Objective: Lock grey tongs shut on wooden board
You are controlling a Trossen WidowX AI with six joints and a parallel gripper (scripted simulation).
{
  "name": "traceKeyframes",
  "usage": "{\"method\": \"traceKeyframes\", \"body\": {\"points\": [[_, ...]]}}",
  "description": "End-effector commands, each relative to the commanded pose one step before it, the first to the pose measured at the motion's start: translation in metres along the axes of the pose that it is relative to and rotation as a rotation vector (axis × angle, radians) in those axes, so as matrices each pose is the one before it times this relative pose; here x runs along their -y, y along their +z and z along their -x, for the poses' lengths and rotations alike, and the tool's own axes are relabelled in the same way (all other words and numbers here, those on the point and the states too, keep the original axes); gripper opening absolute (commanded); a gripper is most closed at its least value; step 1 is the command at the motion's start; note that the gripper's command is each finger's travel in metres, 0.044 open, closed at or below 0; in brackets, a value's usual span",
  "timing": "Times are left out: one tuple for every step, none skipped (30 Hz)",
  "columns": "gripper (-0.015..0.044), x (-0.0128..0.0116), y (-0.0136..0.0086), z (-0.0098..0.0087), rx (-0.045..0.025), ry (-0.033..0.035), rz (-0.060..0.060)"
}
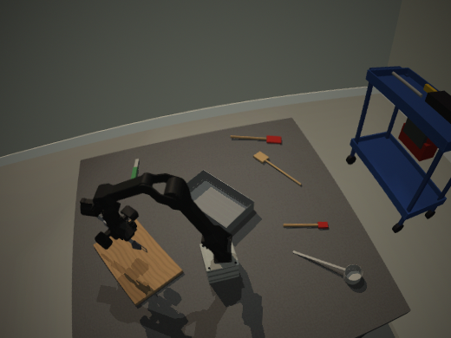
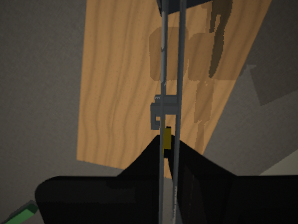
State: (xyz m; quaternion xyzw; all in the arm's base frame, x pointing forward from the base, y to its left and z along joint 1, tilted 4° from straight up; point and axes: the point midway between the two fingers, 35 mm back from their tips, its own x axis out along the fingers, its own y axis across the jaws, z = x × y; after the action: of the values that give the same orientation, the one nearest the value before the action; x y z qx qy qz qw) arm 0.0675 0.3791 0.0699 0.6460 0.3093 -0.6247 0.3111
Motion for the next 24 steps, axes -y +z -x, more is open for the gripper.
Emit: {"method": "traceKeyframes", "body": {"points": [[-0.015,0.00261,-0.00025,-0.00661,-0.05198,0.01167,0.0246],[-0.015,0.00095,-0.00087,-0.00189,-0.01932,0.00234,0.0055],[-0.015,0.00095,-0.00082,-0.00182,-0.01937,0.00226,0.0055],[-0.015,0.00094,-0.00075,-0.00175,-0.01936,0.0022,0.0053],[-0.015,0.00093,-0.00069,-0.00169,-0.01935,0.00214,0.0051],[-0.015,0.00092,-0.00063,-0.00162,-0.01934,0.00208,0.0049],[-0.015,0.00091,-0.00057,-0.00156,-0.01933,0.00202,0.0047],[-0.015,0.0009,-0.00051,-0.00149,-0.01931,0.00197,0.0045],[-0.015,0.00088,-0.00059,-0.00142,-0.01948,0.00134,0.0009],[-0.015,0.00084,-0.00035,-0.00138,-0.0191,0.00179,0.0035],[-0.015,0.00086,-0.00034,-0.00126,-0.01926,0.00174,0.004],[-0.015,0.00084,-0.00028,-0.00119,-0.01924,0.00169,0.0038],[-0.015,0.00082,-0.00023,-0.00111,-0.01921,0.00165,0.0036],[-0.015,0.00072,-0.00018,-0.00101,-0.01896,0.00144,0.0019],[-0.015,0.00078,-0.00014,-0.00095,-0.01916,0.00153,0.0032],[-0.015,0.00053,-0.00011,-0.00088,-0.01877,0.0016,-0.0025],[-0.015,0.00074,-0.00004,-0.00079,-0.01909,0.00135,0.0029],[-0.015,0.00071,0.0,-0.00071,-0.01908,0.00131,0.0027],[-0.015,0.00068,0.00004,-0.00062,-0.01904,0.00128,0.0025],[-0.015,0.00066,0.00008,-0.00053,-0.019,0.00124,0.0023],[-0.015,0.00063,0.00011,-0.00045,-0.01895,0.00121,0.0021],[-0.015,0.00059,0.00015,-0.00036,-0.01891,0.00118,0.0019],[-0.015,0.00056,0.00018,-0.00027,-0.01886,0.00115,0.0017],[-0.015,0.00053,0.00021,-0.00018,-0.01881,0.00112,0.0014]]}}
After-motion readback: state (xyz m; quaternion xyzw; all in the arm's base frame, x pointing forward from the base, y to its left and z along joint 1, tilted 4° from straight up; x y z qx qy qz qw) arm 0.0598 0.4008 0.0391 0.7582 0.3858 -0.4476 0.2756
